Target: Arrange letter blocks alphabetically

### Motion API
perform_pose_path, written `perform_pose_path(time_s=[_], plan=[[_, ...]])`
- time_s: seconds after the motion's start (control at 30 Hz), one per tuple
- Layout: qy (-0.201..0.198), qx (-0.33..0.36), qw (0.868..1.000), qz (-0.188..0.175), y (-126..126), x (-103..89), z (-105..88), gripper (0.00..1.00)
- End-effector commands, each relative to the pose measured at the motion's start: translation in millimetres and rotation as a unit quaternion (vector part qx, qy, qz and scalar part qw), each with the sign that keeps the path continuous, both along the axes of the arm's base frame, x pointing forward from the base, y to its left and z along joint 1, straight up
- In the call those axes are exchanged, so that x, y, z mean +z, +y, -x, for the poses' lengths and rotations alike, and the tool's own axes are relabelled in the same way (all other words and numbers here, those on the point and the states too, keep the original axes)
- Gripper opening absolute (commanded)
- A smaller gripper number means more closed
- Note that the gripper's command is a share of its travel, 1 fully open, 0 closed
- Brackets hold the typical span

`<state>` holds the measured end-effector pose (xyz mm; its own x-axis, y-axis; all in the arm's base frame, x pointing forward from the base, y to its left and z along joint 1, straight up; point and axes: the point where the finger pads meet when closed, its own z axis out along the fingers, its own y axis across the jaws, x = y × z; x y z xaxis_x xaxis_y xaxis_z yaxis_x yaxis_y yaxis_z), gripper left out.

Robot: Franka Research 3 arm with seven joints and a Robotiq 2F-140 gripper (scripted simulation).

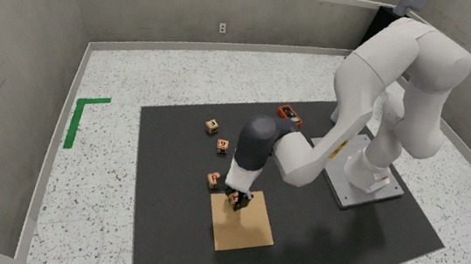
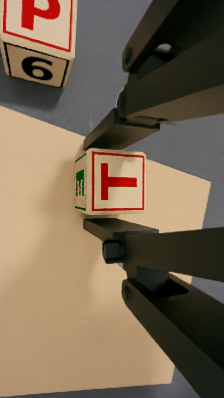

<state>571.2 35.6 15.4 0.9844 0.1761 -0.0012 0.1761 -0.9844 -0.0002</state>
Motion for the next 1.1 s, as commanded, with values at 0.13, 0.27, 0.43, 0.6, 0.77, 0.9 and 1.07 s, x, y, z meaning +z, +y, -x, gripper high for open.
perform_pose_path(time_s=[0.13, 0.27, 0.43, 0.6, 0.77, 0.9, 1.07], plan=[[-0.001, -0.002, 1.000, 0.000, 0, 8.7, -0.1, 0.42], [-0.001, -0.002, 1.000, 0.000, 0, 25.0, -0.1, 0.42], [-0.001, -0.002, 1.000, 0.000, 0, 52.1, -0.1, 0.42], [-0.001, -0.002, 1.000, 0.000, 0, 67.8, -0.1, 0.42], [-0.001, -0.002, 1.000, 0.000, 0, 85.2, -0.1, 0.42], [-0.001, -0.002, 1.000, 0.000, 0, 88.8, -0.1, 0.42], [-0.001, -0.002, 1.000, 0.000, 0, 88.9, -0.1, 1.00]])
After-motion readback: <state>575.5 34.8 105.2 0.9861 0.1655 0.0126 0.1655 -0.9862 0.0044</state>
